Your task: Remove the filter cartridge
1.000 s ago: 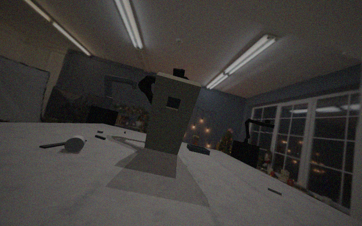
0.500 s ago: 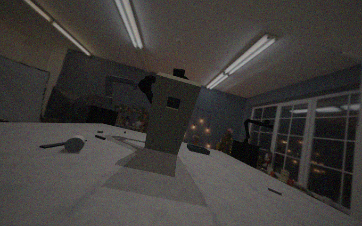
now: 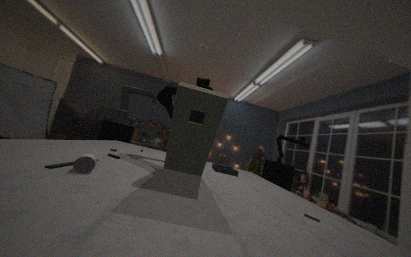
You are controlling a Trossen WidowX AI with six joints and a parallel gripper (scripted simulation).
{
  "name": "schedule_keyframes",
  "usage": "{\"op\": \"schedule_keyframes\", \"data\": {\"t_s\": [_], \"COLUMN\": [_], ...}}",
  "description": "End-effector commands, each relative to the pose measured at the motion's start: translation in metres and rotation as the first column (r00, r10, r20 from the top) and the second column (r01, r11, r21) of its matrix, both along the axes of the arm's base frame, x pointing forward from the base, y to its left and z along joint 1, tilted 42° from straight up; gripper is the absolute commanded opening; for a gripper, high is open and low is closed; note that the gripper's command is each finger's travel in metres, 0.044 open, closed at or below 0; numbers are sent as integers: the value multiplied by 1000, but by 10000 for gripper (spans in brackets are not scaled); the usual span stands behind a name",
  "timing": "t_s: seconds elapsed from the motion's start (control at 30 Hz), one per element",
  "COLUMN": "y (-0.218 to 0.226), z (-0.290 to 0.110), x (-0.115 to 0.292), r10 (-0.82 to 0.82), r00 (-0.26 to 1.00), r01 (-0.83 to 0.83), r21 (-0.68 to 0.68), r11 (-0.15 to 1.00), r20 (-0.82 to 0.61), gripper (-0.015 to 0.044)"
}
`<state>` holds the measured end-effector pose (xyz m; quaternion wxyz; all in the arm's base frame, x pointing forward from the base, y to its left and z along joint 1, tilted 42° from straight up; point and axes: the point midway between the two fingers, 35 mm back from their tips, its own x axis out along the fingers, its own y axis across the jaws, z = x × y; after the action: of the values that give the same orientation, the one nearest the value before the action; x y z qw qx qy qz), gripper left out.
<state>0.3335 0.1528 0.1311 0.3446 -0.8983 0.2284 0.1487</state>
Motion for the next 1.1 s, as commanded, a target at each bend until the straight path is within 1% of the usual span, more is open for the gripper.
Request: {"op": "schedule_keyframes", "data": {"t_s": [0.0,0.2,0.43,0.8,1.0,1.03,1.07], "y": [-1,-1,-1,-1,-1,-1,-1], "z": [-3,-4,-4,-4,-3,-3,-3], "x": [5,5,5,5,5,5,5], "r10": [-78,-178,-299,-483,-568,-577,-576], "r00": [996,981,949,872,822,816,817], "r01": [71,142,203,243,235,232,233], "r21": [154,331,527,784,882,892,890], "r11": [986,933,825,572,409,388,392], "r20": [40,80,103,82,44,39,40], "gripper": [0,0,0,0,0,0,0]}}
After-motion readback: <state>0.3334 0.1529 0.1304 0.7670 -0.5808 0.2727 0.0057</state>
